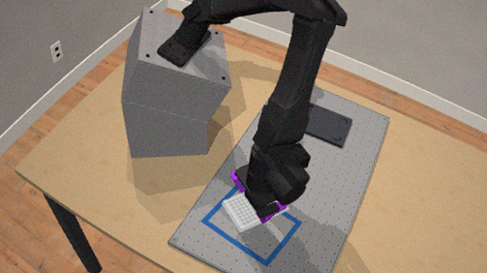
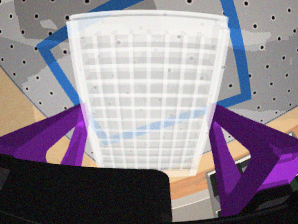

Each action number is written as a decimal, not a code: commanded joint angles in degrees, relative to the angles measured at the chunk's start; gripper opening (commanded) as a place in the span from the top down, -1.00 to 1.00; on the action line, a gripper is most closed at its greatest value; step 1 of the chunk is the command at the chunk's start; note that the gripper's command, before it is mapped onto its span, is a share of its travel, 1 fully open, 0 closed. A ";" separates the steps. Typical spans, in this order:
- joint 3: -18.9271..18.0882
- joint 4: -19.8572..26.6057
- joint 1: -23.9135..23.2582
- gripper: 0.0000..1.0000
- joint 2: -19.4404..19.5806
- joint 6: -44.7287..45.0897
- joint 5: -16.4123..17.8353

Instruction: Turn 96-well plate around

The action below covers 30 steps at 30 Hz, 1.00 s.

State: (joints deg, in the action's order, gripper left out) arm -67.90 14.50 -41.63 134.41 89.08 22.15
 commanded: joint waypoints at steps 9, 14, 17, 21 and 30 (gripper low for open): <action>-0.51 -1.20 0.15 1.00 0.67 -0.65 0.07; -0.61 -1.50 0.27 1.00 1.03 -0.78 0.05; -0.71 -1.80 0.39 1.00 1.38 -0.90 0.03; -0.86 -2.19 0.54 1.00 1.86 -1.06 0.01; -1.13 -2.87 0.81 1.00 2.70 -1.36 -0.04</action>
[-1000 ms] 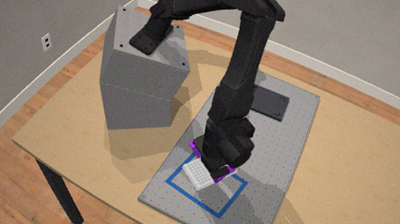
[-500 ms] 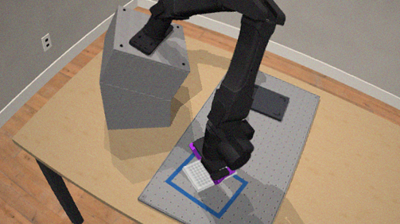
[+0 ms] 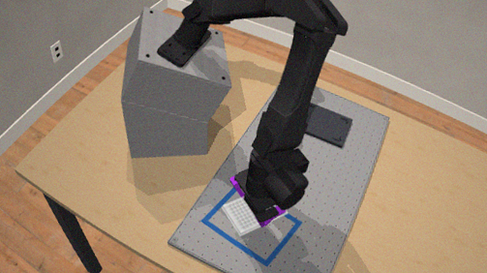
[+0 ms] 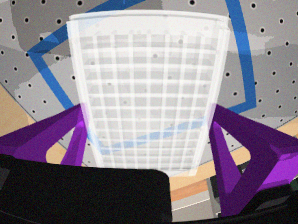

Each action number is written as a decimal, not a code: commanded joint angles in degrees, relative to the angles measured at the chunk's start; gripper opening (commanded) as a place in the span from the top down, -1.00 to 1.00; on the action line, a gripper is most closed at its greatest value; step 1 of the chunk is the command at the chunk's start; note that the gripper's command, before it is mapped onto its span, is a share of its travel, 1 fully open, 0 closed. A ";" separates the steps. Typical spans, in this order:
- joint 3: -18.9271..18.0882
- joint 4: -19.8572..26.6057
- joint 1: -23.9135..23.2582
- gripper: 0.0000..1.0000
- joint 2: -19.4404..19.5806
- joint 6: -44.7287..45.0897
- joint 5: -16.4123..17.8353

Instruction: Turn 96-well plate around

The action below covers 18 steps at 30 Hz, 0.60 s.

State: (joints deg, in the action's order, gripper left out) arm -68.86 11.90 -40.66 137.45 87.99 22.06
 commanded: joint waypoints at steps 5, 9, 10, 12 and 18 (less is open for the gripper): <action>-0.37 -0.74 0.04 1.00 0.26 -0.47 0.02; -0.55 -1.11 0.20 1.00 0.75 -0.63 -0.01; -0.59 -1.21 0.23 1.00 0.87 -0.67 -0.02; -0.68 -1.39 0.31 1.00 1.11 -0.75 -0.03; -0.86 -1.76 0.47 1.00 1.60 -0.92 -0.06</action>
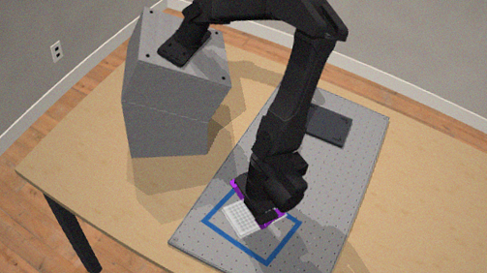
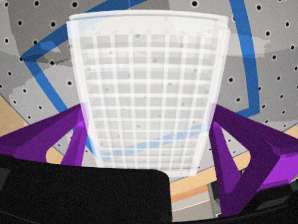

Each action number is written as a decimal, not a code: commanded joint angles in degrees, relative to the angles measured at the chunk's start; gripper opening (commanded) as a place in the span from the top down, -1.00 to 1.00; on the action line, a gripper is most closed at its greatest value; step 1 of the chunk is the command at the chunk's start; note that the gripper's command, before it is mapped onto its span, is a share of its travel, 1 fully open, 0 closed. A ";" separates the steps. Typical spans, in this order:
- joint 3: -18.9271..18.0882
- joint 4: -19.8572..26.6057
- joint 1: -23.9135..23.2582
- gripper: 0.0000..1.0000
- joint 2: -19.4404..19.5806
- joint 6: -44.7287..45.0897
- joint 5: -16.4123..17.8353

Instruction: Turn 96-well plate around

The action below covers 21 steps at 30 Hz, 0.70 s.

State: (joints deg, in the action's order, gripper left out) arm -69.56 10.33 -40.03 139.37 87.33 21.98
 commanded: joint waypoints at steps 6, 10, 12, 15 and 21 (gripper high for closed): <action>-0.44 -0.72 0.06 1.00 0.41 -0.50 -0.01; -0.64 -1.07 0.21 1.00 0.90 -0.67 -0.03; -0.74 -1.25 0.29 1.00 1.14 -0.75 -0.05; -0.79 -1.34 0.33 1.00 1.26 -0.79 -0.05; -1.10 -1.85 0.56 1.00 2.00 -1.03 -0.10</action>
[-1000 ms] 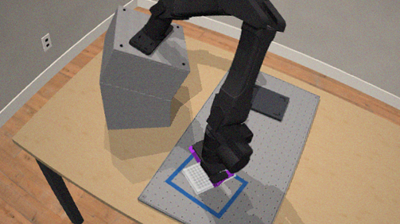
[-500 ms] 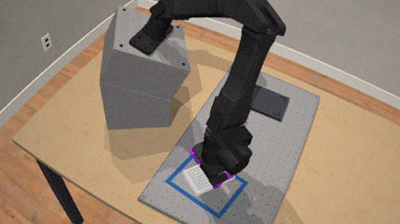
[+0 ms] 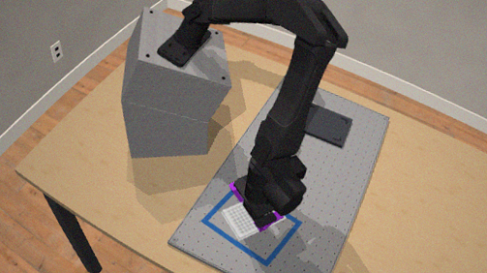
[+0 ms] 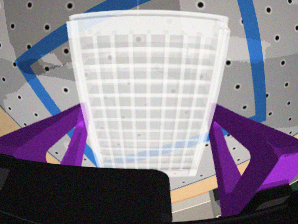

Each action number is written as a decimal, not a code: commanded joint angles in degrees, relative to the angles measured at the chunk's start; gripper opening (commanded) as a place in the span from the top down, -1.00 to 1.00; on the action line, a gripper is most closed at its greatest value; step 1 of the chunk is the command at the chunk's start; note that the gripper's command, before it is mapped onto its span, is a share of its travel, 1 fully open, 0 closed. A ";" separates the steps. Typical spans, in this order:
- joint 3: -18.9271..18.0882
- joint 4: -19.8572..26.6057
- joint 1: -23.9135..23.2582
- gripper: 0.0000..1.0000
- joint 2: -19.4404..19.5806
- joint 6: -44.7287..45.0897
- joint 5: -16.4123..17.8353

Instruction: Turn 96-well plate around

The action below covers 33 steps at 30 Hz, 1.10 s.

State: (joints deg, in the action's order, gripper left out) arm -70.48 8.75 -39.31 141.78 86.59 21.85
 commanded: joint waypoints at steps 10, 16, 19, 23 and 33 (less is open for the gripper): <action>-0.68 -1.03 0.17 1.00 0.71 -0.65 -0.03; -0.96 -1.44 0.36 1.00 1.33 -0.85 -0.06; -1.15 -1.67 0.47 1.00 1.70 -0.96 -0.08; -1.39 -1.99 0.62 1.00 2.20 -1.12 -0.11; -1.89 -2.61 0.92 1.00 3.20 -1.44 -0.16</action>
State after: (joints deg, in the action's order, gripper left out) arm -72.18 6.35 -38.17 145.36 85.43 21.65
